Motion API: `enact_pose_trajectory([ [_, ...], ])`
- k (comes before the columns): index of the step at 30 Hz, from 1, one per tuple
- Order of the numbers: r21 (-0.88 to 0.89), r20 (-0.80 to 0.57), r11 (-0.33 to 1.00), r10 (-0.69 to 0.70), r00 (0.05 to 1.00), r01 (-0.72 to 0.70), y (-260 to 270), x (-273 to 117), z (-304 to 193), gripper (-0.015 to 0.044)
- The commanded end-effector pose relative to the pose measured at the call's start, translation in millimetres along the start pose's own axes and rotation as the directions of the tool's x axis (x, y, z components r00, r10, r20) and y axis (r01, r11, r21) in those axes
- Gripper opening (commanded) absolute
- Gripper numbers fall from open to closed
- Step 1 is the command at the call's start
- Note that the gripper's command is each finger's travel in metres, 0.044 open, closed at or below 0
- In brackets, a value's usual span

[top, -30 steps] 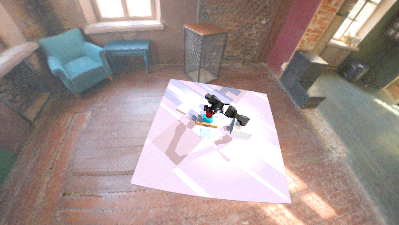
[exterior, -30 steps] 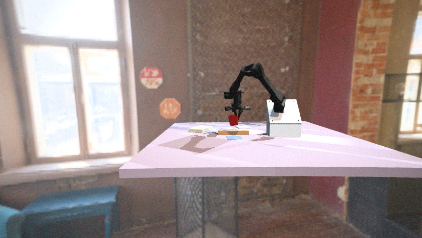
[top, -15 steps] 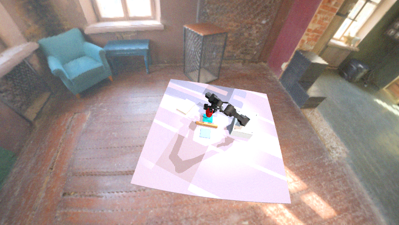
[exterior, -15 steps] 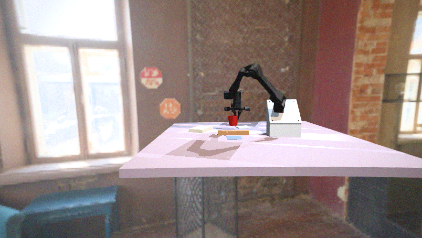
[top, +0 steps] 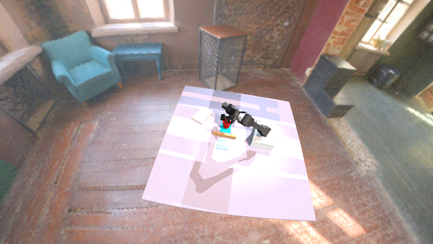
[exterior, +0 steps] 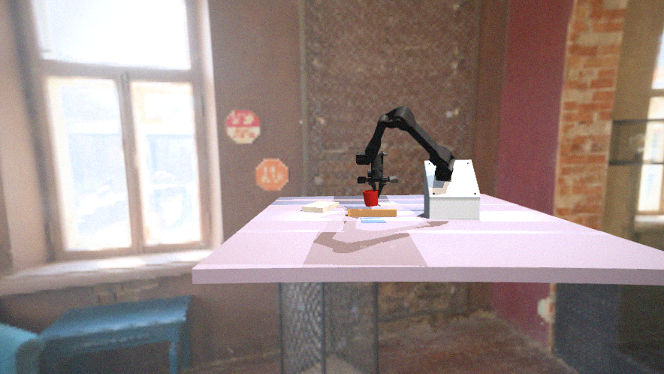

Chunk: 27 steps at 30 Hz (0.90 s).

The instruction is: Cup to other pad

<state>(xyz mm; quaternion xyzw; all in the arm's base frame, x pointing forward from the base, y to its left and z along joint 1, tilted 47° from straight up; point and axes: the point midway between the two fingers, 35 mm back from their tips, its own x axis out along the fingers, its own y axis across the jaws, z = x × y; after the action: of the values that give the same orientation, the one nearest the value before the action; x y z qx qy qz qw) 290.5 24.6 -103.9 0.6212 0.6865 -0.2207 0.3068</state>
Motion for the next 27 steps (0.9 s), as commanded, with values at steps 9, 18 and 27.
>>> enact_pose_trajectory([
  [9,0.008,-0.009,1.000,0.000,1.000,0.000,-2,20,-1,0.0000],
  [18,0.000,-0.003,1.000,-0.001,1.000,0.001,-1,24,0,0.0000],
  [27,0.000,-0.003,1.000,-0.001,1.000,0.001,-1,24,0,0.0000],
])
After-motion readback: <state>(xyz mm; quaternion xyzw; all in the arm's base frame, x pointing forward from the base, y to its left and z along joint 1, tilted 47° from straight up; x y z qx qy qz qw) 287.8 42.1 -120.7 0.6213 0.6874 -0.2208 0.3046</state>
